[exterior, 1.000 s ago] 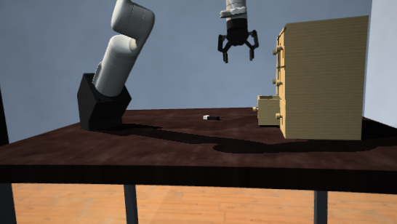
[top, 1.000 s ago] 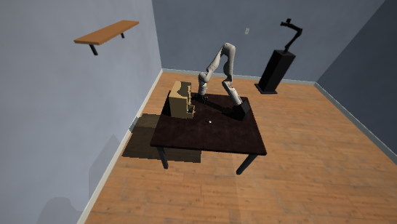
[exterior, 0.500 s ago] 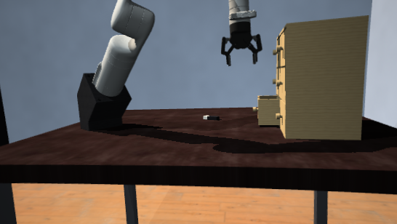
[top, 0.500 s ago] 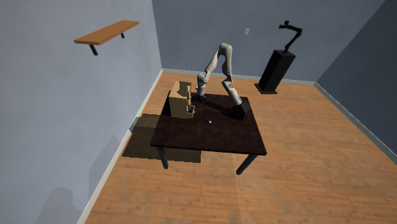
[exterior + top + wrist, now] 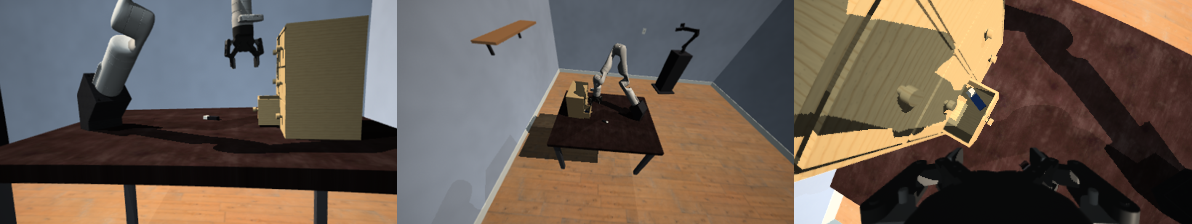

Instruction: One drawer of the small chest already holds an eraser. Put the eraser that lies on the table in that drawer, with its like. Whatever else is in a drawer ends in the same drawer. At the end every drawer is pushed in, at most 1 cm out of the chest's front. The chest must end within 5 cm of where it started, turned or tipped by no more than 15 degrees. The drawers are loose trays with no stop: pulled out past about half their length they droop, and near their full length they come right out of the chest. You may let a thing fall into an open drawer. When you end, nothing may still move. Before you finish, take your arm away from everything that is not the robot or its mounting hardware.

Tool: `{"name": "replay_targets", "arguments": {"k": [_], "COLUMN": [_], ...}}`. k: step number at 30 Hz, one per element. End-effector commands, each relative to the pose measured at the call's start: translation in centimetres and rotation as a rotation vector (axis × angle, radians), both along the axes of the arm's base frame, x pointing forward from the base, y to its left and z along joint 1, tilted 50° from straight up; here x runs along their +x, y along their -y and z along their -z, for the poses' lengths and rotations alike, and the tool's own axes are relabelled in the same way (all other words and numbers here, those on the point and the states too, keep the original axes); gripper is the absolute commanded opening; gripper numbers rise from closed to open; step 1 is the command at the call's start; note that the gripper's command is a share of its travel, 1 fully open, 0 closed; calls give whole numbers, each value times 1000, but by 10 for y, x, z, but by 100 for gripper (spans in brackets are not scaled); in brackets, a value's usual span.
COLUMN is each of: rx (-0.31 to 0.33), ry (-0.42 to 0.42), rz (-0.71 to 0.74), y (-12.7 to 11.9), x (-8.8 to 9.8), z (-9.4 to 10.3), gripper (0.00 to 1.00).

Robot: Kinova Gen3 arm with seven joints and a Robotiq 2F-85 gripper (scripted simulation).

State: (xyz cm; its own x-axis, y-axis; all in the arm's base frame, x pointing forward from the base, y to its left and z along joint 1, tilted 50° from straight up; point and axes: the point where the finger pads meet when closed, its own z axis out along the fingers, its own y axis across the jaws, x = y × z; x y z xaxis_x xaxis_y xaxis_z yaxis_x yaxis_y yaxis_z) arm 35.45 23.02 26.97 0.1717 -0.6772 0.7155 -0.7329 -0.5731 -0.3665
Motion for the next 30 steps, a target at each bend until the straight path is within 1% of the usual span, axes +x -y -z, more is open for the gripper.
{"name": "replay_targets", "arguments": {"k": [1, 11, 13, 25, 28, 30], "rx": [-21, -138, -138, -246, -268, -268], "ry": [-21, -99, -99, -171, -185, -185], "rz": [-20, -131, -131, -233, -254, -254], "y": [2, 4, 4, 5, 6, 6], "x": [3, 13, 13, 21, 23, 23], "z": [0, 0, 0, 0, 0, 0], "gripper": [100, 100, 100, 100, 100, 100]}}
